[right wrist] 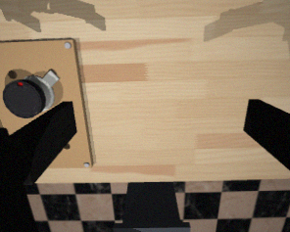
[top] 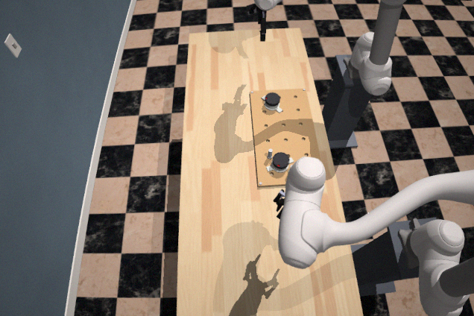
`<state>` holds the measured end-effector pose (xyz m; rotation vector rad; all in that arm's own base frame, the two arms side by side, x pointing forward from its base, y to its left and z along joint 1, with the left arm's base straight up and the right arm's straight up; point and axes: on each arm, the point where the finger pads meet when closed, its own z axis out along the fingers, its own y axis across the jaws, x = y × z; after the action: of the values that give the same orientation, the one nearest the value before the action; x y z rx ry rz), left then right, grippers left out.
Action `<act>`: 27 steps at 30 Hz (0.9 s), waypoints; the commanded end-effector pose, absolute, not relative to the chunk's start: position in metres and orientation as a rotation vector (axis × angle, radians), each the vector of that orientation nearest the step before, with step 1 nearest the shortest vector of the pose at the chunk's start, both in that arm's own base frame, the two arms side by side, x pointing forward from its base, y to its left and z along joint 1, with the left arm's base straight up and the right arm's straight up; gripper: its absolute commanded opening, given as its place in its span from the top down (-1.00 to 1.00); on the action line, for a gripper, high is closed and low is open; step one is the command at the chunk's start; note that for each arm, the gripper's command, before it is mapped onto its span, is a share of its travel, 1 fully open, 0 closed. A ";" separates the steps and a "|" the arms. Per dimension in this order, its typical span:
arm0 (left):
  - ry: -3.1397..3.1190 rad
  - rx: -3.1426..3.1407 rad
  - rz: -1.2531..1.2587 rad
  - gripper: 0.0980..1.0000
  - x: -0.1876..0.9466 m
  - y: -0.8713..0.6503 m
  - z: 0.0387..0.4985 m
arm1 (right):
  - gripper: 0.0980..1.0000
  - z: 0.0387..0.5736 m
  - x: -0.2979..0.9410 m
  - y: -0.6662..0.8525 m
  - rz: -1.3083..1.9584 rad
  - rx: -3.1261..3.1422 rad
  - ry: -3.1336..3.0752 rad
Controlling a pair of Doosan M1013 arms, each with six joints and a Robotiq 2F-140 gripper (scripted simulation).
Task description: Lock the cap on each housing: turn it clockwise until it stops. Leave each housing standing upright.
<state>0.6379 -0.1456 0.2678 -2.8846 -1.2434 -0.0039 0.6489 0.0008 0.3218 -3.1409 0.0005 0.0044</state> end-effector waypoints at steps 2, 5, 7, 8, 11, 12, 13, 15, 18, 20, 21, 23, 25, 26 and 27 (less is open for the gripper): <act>-1.328 -2.844 -0.010 -0.32 0.638 -0.155 0.265 | -1.00 0.322 0.649 0.001 0.003 -3.141 0.001; -1.398 -2.810 -0.009 -0.32 0.637 -0.164 0.262 | -1.00 0.322 0.649 0.001 0.003 -3.141 0.001; -1.477 -2.770 -0.009 -0.32 0.636 -0.174 0.258 | -1.00 0.322 0.649 0.001 0.003 -3.141 0.001; -1.515 -2.750 -0.009 -0.32 0.635 -0.180 0.255 | -1.00 0.322 0.649 0.001 0.003 -3.141 0.001; -1.549 -2.731 -0.008 -0.32 0.635 -0.185 0.254 | -1.00 0.322 0.649 0.001 0.003 -3.141 0.001; -1.582 -2.712 -0.008 -0.32 0.634 -0.189 0.252 | -1.00 0.322 0.649 0.001 0.003 -3.141 0.001; -1.614 -2.692 -0.011 -0.32 0.634 -0.192 0.251 | -1.00 0.322 0.649 0.001 0.003 -3.141 0.001; -1.678 -2.653 -0.010 -0.32 0.634 -0.200 0.248 | -1.00 0.322 0.649 0.001 0.003 -3.141 0.001; -1.683 -2.650 -0.010 -0.32 0.634 -0.201 0.248 | -1.00 0.322 0.649 0.001 0.003 -3.141 0.001; -1.724 -2.624 -0.010 -0.32 0.633 -0.206 0.246 | -1.00 0.322 0.649 0.001 0.003 -3.141 0.001; -1.742 -2.612 -0.010 -0.32 0.633 -0.209 0.245 | -1.00 0.322 0.649 0.001 0.003 -3.141 0.001; -1.808 -2.567 -0.009 -0.32 0.632 -0.218 0.241 | -1.00 0.322 0.649 0.001 0.003 -3.141 0.001; -1.881 -2.515 -0.008 -0.32 0.631 -0.229 0.237 | -1.00 0.322 0.649 0.001 0.003 -3.141 0.001; -1.912 -2.491 -0.008 -0.32 0.631 -0.234 0.235 | -1.00 0.322 0.649 0.001 0.003 -3.141 0.001; -1.912 -2.491 -0.008 -0.32 0.631 -0.234 0.235 | -1.00 0.322 0.649 0.001 0.003 -3.141 0.001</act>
<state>0.6314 -0.2206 0.2394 -2.5584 -1.8224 -0.0023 0.6489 0.0008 0.3218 -3.1409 0.0005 0.0044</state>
